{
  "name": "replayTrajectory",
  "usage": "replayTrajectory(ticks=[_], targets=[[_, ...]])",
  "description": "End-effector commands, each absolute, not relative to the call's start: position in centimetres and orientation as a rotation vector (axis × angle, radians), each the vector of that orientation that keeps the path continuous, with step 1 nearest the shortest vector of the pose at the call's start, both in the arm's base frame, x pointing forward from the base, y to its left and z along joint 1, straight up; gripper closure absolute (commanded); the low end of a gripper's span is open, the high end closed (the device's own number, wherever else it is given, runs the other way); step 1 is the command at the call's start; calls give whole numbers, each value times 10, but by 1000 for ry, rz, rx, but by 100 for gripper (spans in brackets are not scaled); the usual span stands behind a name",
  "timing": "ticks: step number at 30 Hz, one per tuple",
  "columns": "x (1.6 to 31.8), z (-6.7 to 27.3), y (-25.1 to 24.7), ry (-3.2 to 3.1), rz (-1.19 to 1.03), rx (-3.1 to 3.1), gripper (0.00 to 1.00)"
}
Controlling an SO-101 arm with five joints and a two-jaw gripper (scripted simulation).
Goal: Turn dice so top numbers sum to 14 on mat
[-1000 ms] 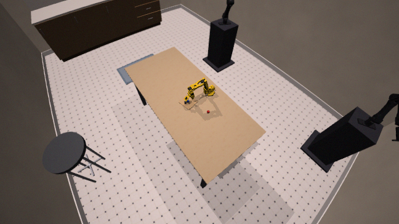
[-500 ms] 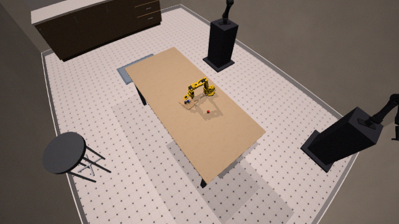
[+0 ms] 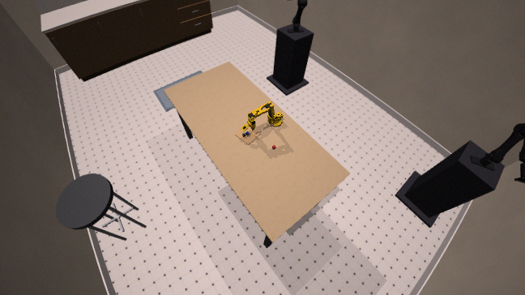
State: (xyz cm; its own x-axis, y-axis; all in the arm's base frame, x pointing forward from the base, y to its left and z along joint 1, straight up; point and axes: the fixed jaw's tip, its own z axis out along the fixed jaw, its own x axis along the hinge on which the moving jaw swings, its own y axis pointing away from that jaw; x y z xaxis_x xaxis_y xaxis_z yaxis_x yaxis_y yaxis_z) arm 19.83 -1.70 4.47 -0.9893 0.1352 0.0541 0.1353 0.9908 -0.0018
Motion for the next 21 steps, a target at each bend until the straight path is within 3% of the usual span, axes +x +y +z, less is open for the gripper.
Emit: replayTrajectory(ticks=[1, 7, 21], targets=[[203, 54, -20, -3138, 1, -242, 97], [203, 54, -20, -3138, 1, -242, 90], [203, 54, -20, -3138, 1, -242, 86]])
